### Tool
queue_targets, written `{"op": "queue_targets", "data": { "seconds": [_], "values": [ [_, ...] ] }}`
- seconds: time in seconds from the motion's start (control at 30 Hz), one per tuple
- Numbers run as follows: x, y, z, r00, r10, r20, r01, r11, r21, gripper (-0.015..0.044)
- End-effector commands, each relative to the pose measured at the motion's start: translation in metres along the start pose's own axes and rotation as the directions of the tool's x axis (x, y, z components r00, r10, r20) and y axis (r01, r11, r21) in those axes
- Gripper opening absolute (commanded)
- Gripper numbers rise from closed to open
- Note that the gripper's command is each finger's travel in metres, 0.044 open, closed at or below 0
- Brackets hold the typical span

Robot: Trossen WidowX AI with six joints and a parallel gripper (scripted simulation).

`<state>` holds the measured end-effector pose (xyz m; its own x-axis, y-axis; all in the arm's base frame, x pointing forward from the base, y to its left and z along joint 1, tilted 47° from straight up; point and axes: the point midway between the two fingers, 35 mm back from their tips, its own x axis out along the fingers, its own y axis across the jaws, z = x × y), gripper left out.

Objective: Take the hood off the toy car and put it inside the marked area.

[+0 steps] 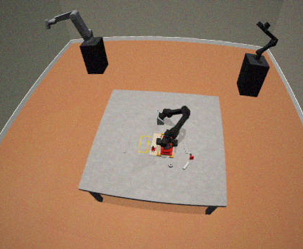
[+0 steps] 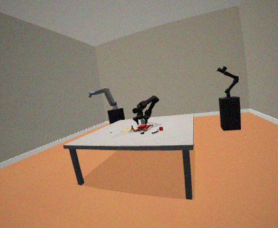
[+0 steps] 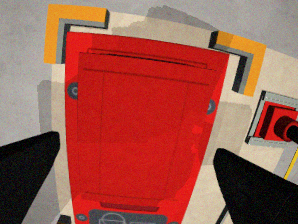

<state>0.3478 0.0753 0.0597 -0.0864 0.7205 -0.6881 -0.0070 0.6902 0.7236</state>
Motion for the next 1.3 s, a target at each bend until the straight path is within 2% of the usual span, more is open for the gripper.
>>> {"op": "queue_targets", "data": {
  "seconds": [0.0, 1.27],
  "values": [
    [0.002, 0.0, -0.001, 1.0, 0.004, 0.0, -0.004, 1.0, 0.006, 0.044],
    [0.021, 0.0, -0.001, 1.0, 0.005, 0.0, -0.005, 1.0, 0.006, 0.044]
  ]
}}
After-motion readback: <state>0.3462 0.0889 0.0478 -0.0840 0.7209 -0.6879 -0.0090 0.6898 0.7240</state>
